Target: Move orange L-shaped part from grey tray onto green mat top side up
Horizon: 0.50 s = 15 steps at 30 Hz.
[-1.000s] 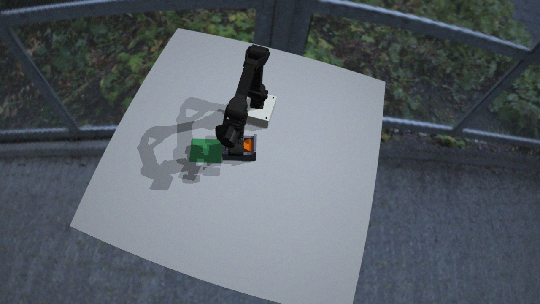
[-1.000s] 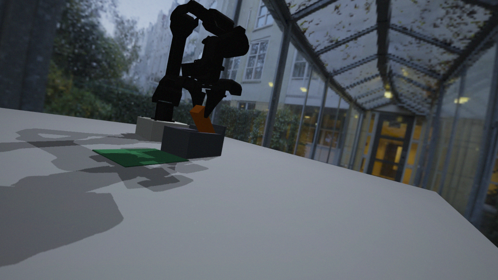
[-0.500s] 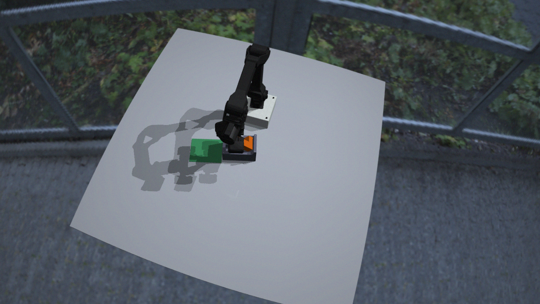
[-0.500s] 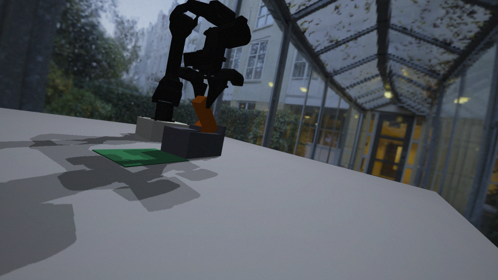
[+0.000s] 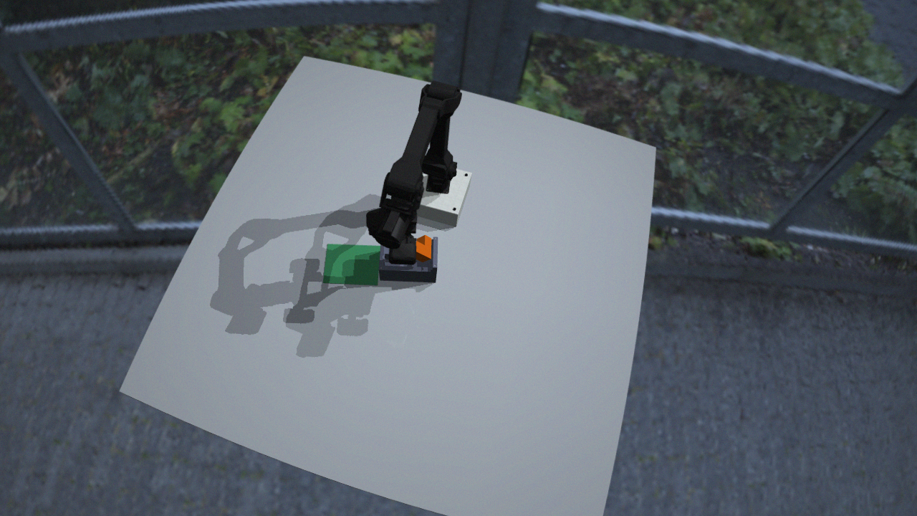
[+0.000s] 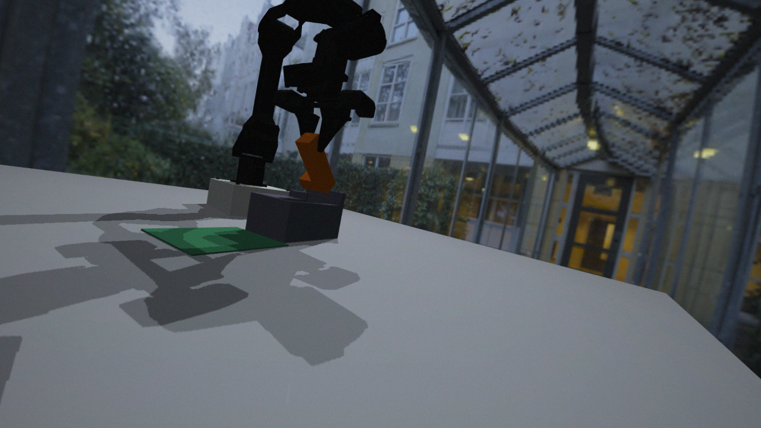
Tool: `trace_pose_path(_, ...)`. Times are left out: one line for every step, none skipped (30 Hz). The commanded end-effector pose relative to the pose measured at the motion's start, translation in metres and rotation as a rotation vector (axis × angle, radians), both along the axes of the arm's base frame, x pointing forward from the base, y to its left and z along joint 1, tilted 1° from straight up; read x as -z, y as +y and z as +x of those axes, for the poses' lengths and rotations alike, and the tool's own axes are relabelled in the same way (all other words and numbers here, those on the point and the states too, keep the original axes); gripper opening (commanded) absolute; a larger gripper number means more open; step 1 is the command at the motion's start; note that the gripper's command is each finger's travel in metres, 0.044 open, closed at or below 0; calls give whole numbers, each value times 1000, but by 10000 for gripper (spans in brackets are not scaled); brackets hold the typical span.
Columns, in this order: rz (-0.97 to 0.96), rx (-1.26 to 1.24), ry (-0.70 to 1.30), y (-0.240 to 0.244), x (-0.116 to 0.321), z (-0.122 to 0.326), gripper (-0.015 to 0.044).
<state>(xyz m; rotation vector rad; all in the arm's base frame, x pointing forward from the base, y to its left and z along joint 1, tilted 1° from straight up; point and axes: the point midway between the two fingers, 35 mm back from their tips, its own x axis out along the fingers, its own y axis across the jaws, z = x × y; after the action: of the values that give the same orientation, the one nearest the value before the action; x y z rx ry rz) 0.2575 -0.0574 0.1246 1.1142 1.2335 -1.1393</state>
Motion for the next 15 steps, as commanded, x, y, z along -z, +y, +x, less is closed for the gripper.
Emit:
trace_pose_path(5,5,-5,1,-2,1,0)
trace_pose_path(5,5,-5,1,-3,1,0)
trace_pose_path(5,5,-5,1,-3,1,0)
trace_pose_path(5,5,-5,1,-4,1,0)
trace_pose_path(5,5,-5,1,-5,1,0)
trace_pose_path(4,5,-5,0,-5,1,0)
trace_pose_path(4,5,-5,-1,-5,1,0)
trace_pose_path(4,5,-5,-3,-5,1,0)
trace_pose_path(4,5,-5,-6,-5,1,0)
trace_pose_path(4,5,-5,-9,-4,1,0)
trace_pose_path(3,5,-5,-13,-4,1,0)
trace_pose_path(3,5,-5,-17,-4,1,0)
trace_pose_path(3,5,-5,-21,-4,1,0)
trace_pose_path(2,5,-5,-26,-4,1,0)
trace_pose_path(2,5,-5,-30,-3,1,0)
